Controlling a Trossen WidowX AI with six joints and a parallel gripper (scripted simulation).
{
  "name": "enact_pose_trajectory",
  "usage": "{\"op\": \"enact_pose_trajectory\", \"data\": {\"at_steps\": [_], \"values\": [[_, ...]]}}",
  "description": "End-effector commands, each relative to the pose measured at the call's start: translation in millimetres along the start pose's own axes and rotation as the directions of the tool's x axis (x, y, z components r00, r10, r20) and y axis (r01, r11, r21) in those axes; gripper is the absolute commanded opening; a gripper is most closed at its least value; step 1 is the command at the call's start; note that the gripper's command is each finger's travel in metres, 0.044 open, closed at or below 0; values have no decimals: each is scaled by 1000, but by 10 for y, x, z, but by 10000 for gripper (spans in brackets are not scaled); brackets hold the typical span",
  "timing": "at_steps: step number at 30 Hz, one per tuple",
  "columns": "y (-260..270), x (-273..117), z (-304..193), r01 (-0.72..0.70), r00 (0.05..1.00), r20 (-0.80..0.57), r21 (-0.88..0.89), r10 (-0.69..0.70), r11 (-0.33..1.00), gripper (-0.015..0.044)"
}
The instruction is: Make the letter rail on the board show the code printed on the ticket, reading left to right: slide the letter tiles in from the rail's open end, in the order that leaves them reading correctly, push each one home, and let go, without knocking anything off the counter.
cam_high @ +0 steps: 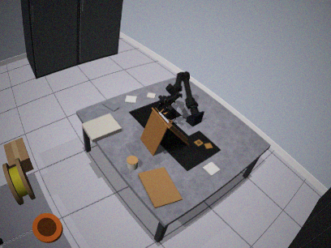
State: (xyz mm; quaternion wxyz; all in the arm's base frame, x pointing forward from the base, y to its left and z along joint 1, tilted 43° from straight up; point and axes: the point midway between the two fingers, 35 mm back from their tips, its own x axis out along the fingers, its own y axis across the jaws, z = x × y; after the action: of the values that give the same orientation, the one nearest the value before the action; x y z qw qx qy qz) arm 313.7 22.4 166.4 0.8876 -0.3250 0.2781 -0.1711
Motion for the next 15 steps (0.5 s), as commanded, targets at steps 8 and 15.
{"op": "enact_pose_trajectory", "data": {"at_steps": [8,15], "values": [[61,-2,-4,1,1000,0,1,-1,1000,0],[97,-3,-3,1,1000,0,1,-1,1000,0]]}}
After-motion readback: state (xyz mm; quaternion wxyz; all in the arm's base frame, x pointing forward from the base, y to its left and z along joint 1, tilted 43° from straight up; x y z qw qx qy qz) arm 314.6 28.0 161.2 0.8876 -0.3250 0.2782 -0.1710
